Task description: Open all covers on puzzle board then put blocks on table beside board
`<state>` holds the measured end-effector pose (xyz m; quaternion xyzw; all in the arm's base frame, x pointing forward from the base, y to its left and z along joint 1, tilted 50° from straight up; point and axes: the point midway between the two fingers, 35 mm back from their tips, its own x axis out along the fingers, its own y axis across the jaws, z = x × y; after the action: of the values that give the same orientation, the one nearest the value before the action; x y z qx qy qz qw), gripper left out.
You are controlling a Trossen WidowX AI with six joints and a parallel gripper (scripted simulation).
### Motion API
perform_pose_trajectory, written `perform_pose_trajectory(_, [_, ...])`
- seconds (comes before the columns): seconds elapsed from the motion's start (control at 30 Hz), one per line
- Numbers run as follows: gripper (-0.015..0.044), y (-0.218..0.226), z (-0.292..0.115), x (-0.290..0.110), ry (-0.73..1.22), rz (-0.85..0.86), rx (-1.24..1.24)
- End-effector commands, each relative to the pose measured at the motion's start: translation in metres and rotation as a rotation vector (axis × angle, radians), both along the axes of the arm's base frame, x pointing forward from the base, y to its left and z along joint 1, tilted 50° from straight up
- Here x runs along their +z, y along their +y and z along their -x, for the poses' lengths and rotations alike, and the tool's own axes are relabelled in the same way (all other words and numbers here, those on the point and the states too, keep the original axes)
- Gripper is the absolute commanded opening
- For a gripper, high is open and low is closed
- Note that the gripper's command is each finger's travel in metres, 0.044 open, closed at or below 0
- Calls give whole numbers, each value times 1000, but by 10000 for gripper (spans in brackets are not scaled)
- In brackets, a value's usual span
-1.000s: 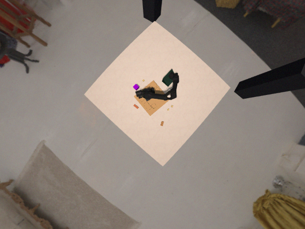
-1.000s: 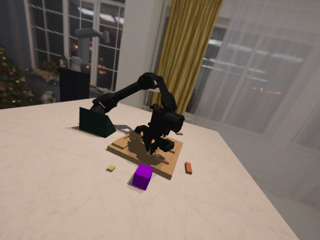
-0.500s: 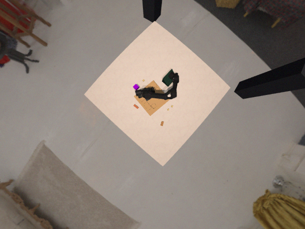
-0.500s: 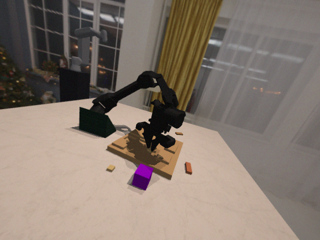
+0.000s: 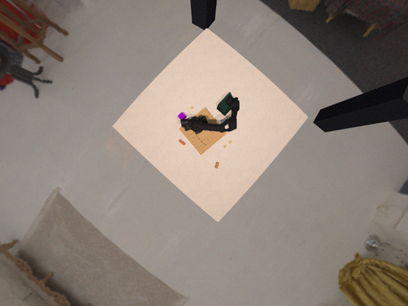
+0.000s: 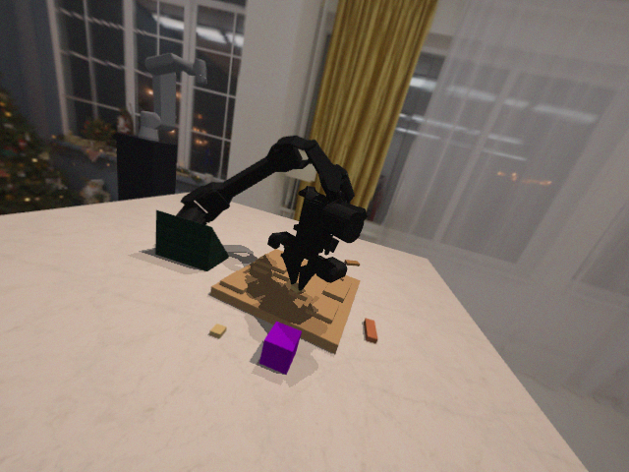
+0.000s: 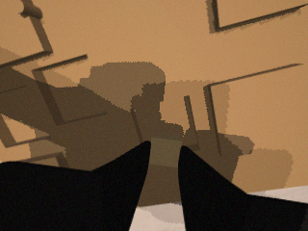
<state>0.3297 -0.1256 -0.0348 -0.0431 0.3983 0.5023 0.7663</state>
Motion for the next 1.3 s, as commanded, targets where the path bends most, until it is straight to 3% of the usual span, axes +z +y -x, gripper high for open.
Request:
perform_pose_trajectory(0.0, [80, -5, 1, 4, -1, 4, 4])
perform_pose_trajectory(0.7, [80, -41, 10, 37, 0, 6, 4])
perform_pose_trajectory(1.27, [80, -70, 55, 4, 8, 26, -2])
